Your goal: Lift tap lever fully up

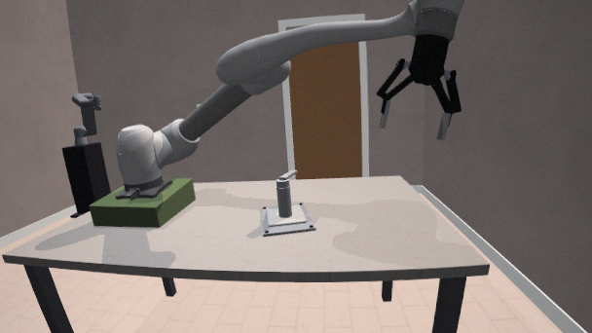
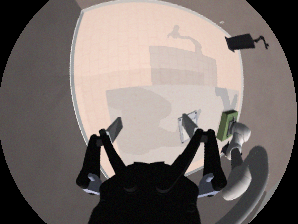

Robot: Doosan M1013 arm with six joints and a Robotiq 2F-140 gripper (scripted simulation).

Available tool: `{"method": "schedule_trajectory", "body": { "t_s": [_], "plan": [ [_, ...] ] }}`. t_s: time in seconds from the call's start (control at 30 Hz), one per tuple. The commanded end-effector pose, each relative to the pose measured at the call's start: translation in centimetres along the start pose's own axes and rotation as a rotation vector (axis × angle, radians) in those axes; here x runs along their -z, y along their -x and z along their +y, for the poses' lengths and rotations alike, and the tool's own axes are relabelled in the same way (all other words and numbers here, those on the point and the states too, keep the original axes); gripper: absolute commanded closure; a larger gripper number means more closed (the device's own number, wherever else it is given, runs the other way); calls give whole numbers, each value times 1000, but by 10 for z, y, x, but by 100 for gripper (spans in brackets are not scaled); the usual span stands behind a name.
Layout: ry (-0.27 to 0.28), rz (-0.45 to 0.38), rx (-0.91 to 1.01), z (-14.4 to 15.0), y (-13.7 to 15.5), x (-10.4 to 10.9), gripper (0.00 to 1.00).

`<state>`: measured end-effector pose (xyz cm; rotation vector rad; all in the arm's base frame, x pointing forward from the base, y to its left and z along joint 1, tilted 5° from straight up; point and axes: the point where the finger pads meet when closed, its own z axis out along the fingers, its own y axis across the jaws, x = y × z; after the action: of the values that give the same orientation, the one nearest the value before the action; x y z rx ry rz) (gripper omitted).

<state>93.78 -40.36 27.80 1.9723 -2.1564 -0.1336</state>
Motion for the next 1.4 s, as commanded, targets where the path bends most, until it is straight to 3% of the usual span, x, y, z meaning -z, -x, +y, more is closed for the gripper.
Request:
{"method": "schedule_trajectory", "body": {
  "t_s": [0.0,0.67,1.0,1.13,1.2,1.37],
  "plan": [
    [0,0,0,0,0,0,0],
    [-3,1,-3,0,4,1,0],
    [-53,15,-61,17,75,6,0],
    [-53,15,-61,17,75,6,0],
    [-75,17,-86,33,107,3,0],
    [-89,16,-102,45,127,-1,0]
  ]
}}
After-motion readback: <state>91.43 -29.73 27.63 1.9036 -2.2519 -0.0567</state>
